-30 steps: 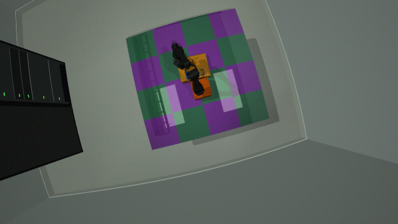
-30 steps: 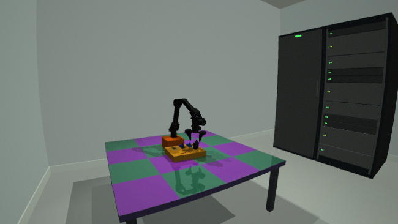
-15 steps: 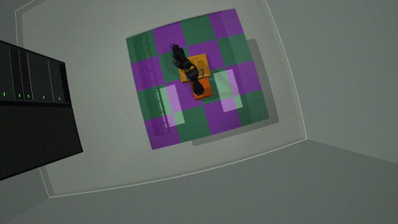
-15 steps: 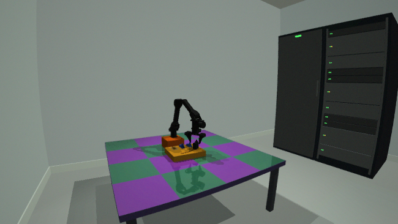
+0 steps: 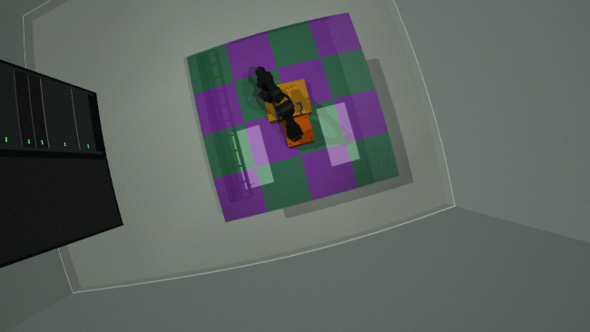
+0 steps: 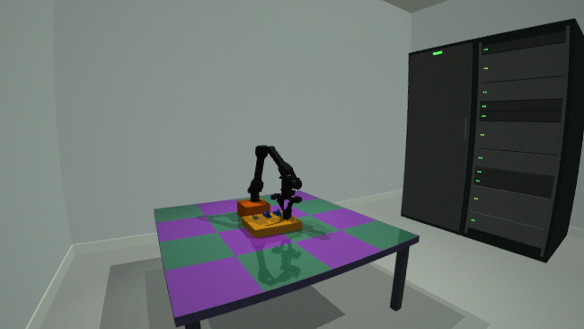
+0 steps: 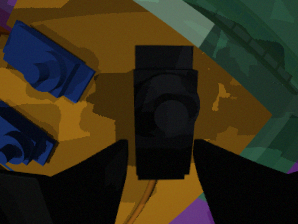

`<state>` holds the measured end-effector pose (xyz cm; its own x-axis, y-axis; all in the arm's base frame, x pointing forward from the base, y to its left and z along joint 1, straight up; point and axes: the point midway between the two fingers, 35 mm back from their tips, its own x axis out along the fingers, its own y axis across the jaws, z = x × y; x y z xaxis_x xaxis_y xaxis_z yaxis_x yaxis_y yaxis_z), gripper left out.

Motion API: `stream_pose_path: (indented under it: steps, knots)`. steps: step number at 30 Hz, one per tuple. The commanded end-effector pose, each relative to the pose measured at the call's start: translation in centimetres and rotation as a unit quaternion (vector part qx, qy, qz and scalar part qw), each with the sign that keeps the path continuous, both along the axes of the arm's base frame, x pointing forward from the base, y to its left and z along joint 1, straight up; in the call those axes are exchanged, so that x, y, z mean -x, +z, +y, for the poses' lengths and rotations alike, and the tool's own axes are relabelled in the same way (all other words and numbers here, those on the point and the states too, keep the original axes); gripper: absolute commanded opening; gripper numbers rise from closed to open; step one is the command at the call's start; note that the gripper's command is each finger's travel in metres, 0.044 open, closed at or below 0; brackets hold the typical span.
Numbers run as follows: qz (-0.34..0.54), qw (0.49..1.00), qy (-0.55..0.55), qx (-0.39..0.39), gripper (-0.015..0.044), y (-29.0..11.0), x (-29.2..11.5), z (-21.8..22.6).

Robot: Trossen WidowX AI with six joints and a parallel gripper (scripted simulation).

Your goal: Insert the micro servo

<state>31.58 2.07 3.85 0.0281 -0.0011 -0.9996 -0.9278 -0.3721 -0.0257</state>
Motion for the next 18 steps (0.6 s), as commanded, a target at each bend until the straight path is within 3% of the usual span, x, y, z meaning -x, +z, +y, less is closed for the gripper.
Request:
stream_pose_path:
  steps: [1,5,8,18]
  knots:
    - [-0.001,1.000,0.002,-0.002,0.0112,0.0,-0.1,0.1]
    - [-0.001,1.000,0.002,-0.002,0.0085,0.0,-0.1,0.1]
    - [-0.001,1.000,0.002,-0.002,0.0006,0.5,-0.1,0.1]
    - [-0.001,1.000,0.002,-0.002,0.0000,2.9,0.9,0.0]
